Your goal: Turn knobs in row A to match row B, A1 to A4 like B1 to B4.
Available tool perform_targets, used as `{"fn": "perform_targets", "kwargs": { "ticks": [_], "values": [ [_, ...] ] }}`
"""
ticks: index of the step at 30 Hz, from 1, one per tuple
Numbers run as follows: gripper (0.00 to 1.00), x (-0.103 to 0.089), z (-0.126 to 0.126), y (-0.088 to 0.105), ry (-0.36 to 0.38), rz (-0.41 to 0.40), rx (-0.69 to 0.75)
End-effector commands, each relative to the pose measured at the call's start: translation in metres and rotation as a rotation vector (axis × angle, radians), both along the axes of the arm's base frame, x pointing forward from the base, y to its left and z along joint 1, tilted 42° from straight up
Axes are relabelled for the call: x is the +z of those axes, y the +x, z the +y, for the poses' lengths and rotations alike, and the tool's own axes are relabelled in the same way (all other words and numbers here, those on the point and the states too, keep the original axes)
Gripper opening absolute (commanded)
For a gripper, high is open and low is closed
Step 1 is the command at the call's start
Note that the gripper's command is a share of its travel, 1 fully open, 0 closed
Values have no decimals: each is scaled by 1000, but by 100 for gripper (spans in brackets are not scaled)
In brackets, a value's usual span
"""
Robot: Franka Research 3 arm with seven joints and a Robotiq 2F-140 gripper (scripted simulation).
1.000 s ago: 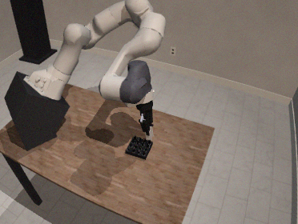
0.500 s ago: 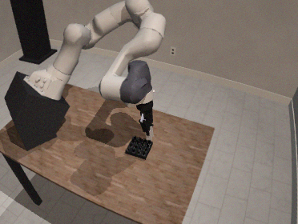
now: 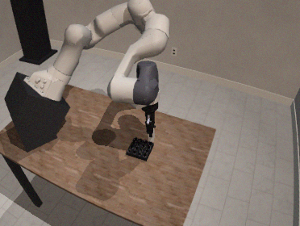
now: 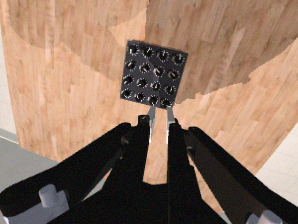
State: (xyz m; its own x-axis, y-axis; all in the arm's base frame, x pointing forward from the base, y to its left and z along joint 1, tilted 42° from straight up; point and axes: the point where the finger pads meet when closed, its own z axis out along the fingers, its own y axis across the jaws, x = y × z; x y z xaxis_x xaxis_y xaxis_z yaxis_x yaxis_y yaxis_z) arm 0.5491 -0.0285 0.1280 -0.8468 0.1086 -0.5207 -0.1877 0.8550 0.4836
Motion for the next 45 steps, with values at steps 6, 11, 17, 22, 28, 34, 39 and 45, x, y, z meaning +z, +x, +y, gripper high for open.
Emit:
{"fn": "perform_targets", "kwargs": {
  "ticks": [6, 11, 17, 22, 28, 34, 39, 45],
  "values": [
    [12, 1, 4, -6, -137, -81, 254],
    [12, 2, 3, -6, -178, -128, 318],
    [12, 3, 3, -6, -223, -178, 388],
    [12, 3, 3, -7, -257, -217, 441],
    [12, 4, 3, -7, -295, -260, 500],
    [12, 4, 3, -7, -336, -306, 563],
    [12, 5, 3, -7, -369, -345, 615],
    [12, 5, 2, -7, -408, -388, 674]
  ]
}}
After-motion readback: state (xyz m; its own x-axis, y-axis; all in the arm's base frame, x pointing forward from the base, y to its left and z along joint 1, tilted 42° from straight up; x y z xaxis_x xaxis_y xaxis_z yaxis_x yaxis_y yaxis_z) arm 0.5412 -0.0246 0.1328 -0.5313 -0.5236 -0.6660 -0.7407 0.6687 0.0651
